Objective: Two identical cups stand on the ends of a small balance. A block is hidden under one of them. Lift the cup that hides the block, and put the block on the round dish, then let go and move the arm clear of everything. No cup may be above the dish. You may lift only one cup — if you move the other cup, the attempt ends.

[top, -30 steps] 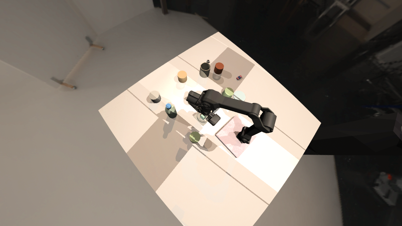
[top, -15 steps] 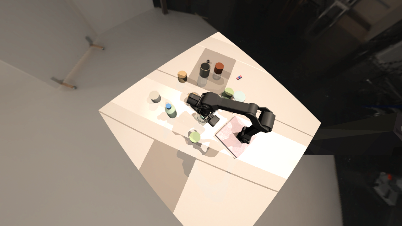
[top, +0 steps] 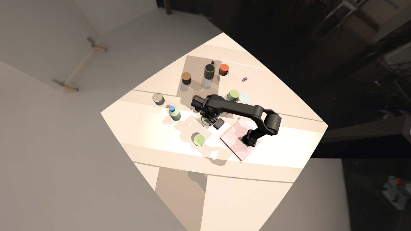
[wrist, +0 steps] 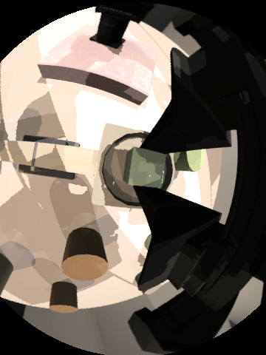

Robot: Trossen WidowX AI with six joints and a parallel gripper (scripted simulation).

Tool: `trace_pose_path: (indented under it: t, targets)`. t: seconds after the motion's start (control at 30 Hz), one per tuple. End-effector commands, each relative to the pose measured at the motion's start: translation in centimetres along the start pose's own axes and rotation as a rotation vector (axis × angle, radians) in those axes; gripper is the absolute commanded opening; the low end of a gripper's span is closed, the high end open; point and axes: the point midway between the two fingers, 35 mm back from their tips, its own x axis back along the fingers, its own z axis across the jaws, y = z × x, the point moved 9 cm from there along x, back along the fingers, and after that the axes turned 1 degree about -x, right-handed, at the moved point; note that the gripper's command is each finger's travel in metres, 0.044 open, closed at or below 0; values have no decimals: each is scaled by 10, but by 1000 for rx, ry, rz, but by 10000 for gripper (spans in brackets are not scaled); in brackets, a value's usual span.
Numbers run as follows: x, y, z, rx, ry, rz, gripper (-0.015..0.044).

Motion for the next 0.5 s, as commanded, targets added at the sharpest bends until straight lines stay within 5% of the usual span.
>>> trace_pose_path:
  t: [0.0, 0.47]
  targets:
    - [6, 0, 1, 4, 0, -1, 0]
    - [70, -1, 3, 4, 1, -1, 0]
